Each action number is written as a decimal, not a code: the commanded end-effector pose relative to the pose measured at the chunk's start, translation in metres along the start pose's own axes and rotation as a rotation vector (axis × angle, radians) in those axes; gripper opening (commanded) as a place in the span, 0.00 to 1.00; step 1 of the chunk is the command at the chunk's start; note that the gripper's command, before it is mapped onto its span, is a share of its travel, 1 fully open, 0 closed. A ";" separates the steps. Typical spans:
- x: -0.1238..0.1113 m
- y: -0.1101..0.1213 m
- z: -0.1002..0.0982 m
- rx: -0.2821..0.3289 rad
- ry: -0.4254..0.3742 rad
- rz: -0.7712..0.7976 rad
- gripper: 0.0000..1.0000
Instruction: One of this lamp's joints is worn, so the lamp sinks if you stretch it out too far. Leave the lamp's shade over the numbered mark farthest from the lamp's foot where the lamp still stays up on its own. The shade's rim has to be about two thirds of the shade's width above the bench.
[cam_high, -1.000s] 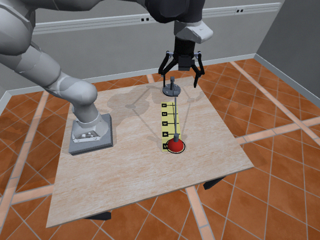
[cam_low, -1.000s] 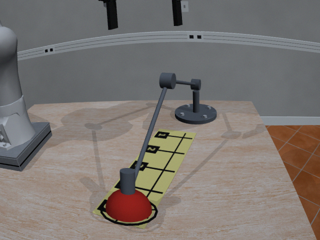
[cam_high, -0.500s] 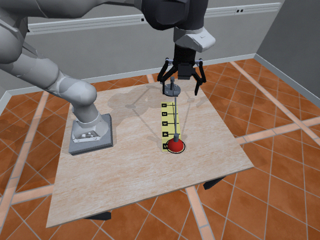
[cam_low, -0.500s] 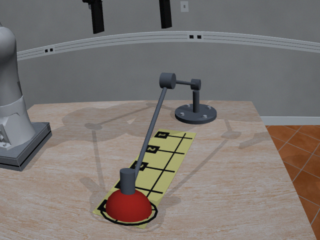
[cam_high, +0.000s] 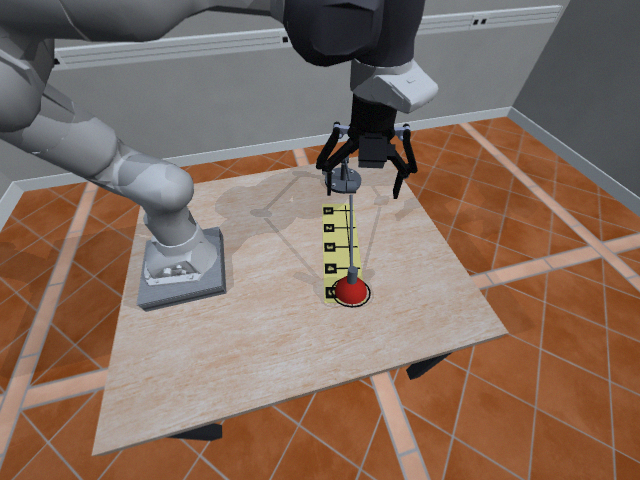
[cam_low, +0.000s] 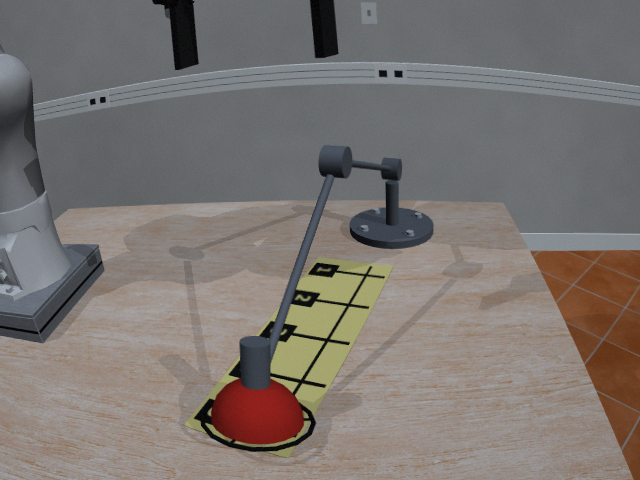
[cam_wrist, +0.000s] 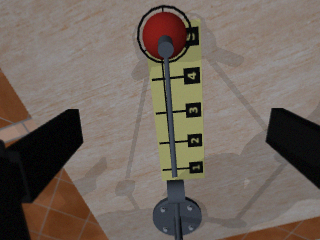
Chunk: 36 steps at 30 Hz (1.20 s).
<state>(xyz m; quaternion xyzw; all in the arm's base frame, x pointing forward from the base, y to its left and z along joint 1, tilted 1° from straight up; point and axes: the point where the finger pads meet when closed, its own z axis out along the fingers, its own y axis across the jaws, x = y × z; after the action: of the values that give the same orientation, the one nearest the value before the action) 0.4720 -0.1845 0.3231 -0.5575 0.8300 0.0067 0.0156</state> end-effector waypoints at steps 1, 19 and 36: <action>0.006 -0.002 -0.001 -0.002 0.003 -0.013 1.00; 0.004 -0.002 -0.001 -0.026 -0.308 -0.073 1.00; 0.010 -0.001 0.076 -0.023 -0.294 -0.043 1.00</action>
<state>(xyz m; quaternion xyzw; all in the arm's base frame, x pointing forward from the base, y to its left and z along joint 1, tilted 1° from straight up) 0.4605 -0.1881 0.2527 -0.5670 0.8069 0.1117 0.1222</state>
